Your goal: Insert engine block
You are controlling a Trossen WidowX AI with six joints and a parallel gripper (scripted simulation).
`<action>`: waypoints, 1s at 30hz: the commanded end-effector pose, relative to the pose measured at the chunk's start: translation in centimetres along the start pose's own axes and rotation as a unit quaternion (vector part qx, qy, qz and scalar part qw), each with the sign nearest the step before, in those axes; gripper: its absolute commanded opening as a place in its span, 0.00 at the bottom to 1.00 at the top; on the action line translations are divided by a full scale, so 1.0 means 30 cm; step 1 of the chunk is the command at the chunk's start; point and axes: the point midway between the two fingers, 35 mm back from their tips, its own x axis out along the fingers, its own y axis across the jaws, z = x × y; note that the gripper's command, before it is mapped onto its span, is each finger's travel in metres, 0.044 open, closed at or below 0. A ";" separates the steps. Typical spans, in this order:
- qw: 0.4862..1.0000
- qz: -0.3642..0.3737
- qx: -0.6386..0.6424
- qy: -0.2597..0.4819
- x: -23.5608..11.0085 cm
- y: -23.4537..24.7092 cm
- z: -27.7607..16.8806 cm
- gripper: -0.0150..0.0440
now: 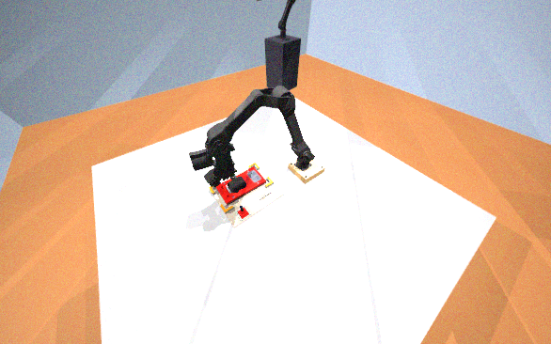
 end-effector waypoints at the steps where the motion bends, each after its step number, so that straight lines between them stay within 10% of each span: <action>1: 1.000 0.000 0.000 0.000 0.000 0.000 0.000 1.00; 13: 1.000 -0.002 -0.002 0.001 -0.045 0.001 0.002 1.00; 30: 1.000 -0.002 -0.002 0.001 -0.045 0.001 0.002 0.25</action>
